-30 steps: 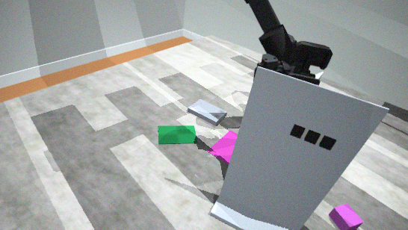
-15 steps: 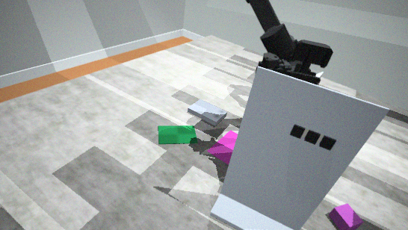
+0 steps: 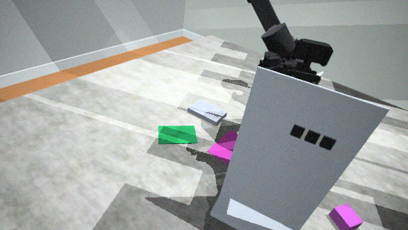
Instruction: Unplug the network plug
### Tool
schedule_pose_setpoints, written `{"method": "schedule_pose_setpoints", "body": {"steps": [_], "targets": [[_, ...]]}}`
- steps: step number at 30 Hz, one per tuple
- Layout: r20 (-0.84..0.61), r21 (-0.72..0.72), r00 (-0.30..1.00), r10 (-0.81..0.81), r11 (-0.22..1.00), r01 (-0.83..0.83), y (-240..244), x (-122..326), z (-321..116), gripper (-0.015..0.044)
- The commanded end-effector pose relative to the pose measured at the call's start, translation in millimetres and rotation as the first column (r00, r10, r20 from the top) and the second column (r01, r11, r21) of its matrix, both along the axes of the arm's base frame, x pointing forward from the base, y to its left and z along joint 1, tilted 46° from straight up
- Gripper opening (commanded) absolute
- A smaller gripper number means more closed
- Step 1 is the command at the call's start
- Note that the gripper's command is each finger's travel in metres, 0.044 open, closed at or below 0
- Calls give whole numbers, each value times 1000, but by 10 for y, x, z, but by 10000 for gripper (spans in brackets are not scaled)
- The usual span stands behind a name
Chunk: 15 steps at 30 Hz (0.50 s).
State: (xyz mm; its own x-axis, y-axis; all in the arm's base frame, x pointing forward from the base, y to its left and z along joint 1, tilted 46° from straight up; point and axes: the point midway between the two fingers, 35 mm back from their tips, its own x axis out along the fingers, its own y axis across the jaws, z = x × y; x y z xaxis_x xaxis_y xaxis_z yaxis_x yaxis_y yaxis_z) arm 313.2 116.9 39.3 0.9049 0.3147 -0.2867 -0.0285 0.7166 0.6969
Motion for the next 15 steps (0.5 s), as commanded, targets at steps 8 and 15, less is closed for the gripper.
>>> {"method": "schedule_pose_setpoints", "body": {"steps": [8,15], "targets": [[-4,2,1000,-4,1000,4,-17,-77,1,0],[-4,2,1000,-4,1000,4,-22,-119,5,0]]}}
